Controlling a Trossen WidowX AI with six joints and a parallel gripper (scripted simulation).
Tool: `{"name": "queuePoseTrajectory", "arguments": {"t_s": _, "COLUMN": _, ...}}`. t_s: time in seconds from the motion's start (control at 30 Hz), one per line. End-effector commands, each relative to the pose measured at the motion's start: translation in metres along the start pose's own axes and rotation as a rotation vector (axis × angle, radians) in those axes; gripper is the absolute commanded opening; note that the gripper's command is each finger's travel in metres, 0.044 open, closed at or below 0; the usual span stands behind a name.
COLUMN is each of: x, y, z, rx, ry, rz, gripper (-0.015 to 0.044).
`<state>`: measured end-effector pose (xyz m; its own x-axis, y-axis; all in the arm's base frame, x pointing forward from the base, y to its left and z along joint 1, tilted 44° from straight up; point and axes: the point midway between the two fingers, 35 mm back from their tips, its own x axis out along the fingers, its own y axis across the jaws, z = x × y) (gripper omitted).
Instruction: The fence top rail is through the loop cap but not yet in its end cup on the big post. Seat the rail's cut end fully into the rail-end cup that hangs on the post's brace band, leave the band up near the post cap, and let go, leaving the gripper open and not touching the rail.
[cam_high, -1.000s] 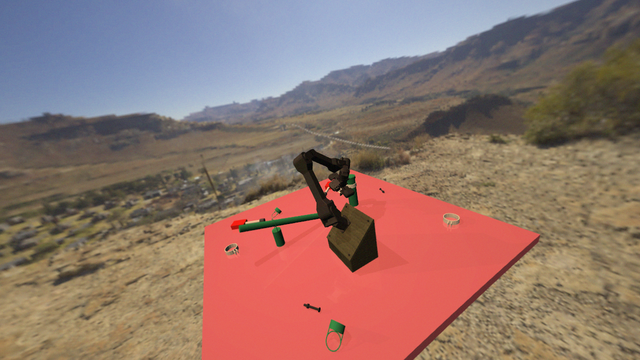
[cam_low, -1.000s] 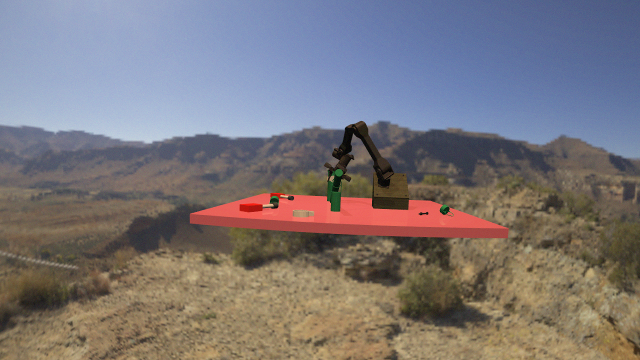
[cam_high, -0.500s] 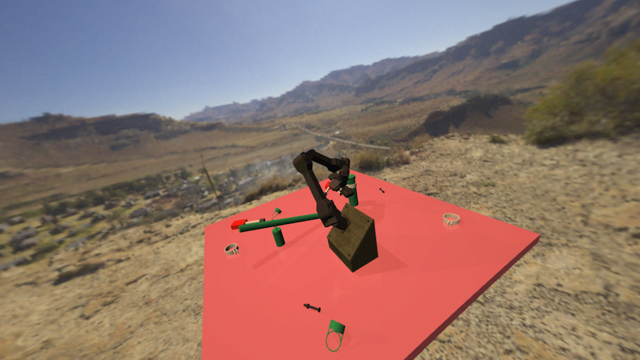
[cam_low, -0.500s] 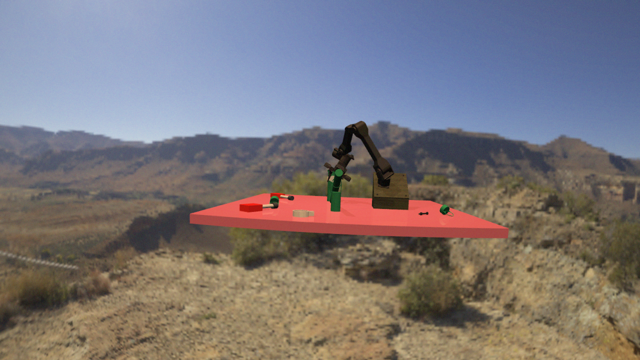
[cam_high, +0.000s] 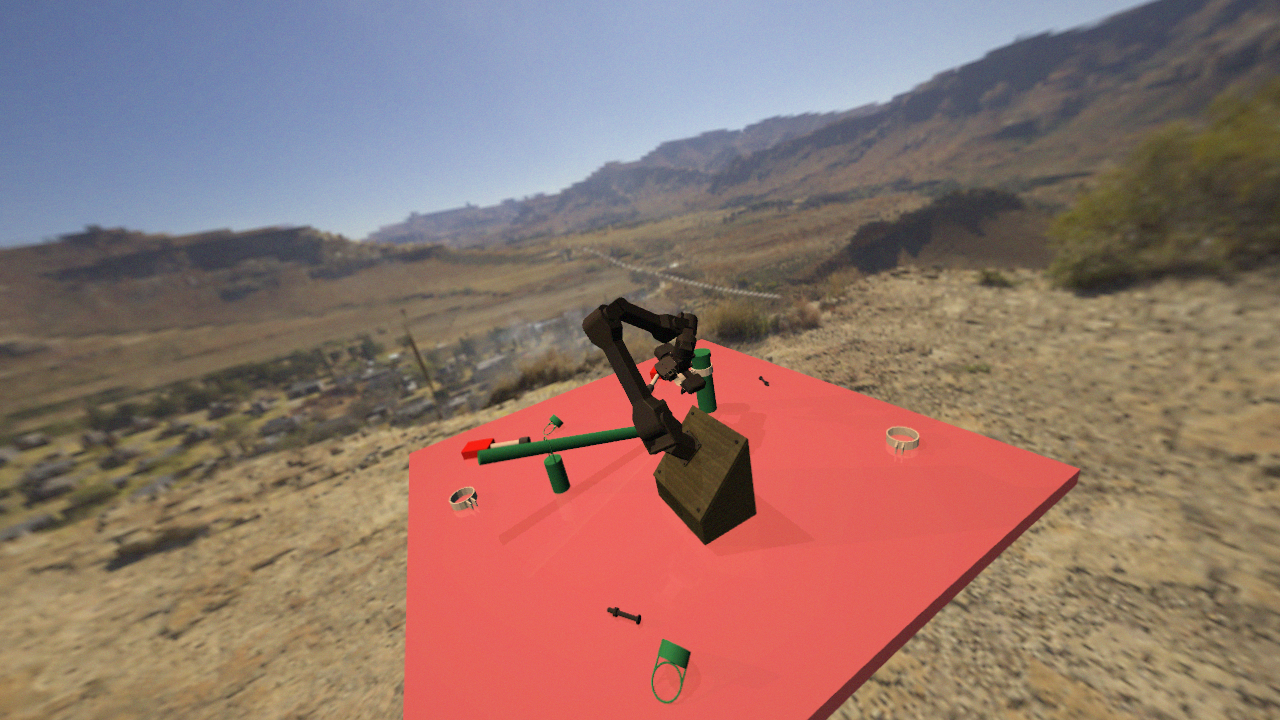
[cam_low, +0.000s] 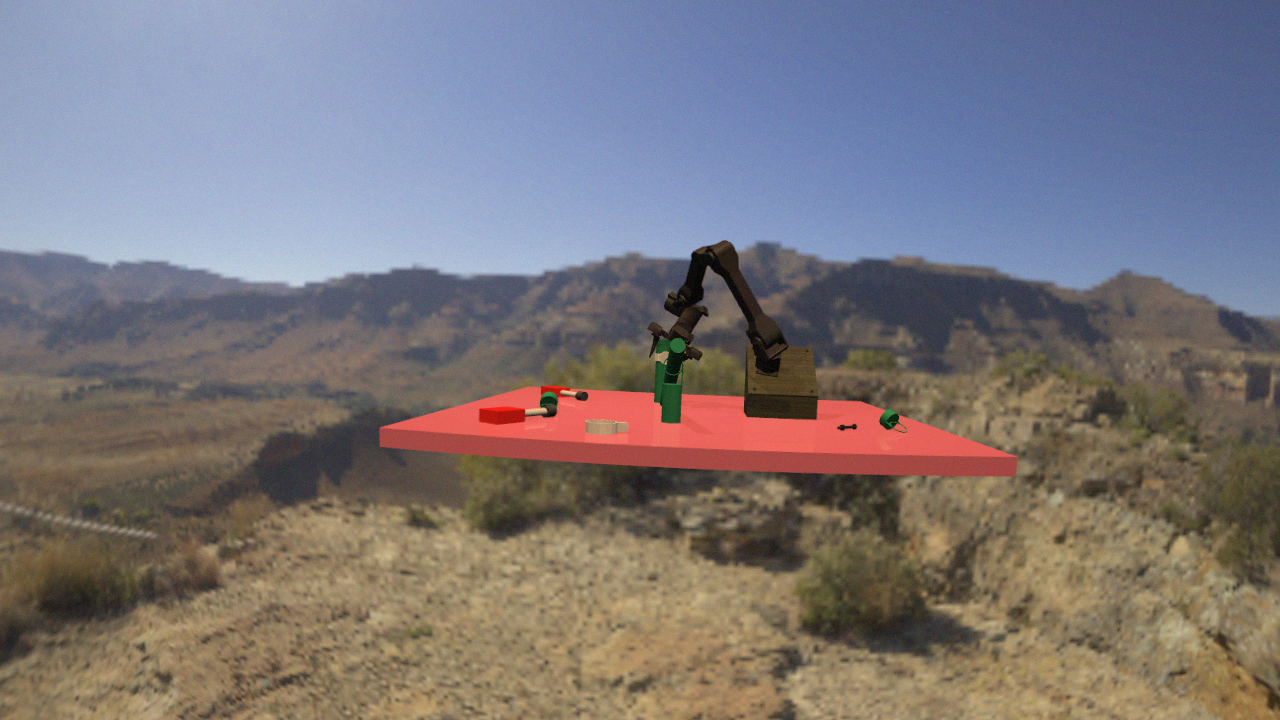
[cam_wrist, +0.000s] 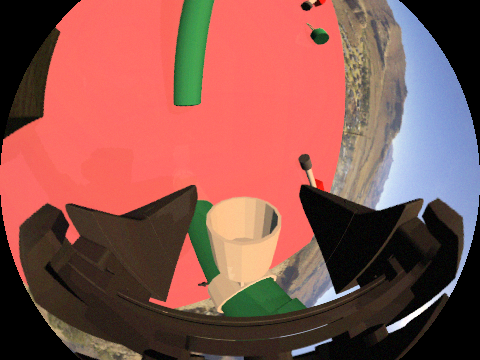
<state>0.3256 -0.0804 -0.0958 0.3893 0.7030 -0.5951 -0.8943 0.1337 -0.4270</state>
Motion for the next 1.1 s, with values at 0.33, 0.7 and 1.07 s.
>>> {"name": "queuePoseTrajectory", "arguments": {"t_s": 0.33, "x": -0.026, "y": -0.014, "z": 0.032, "rx": -0.013, "ry": -0.003, "rz": 0.002, "gripper": 0.0440}}
{"name": "queuePoseTrajectory", "arguments": {"t_s": 0.7, "x": -0.069, "y": -0.038, "z": 0.083, "rx": 0.794, "ry": 0.035, "rz": -0.010, "gripper": 0.0440}}
{"name": "queuePoseTrajectory", "arguments": {"t_s": 1.07, "x": -0.109, "y": -0.043, "z": 0.144, "rx": 1.610, "ry": 0.061, "rz": -0.048, "gripper": 0.0440}}
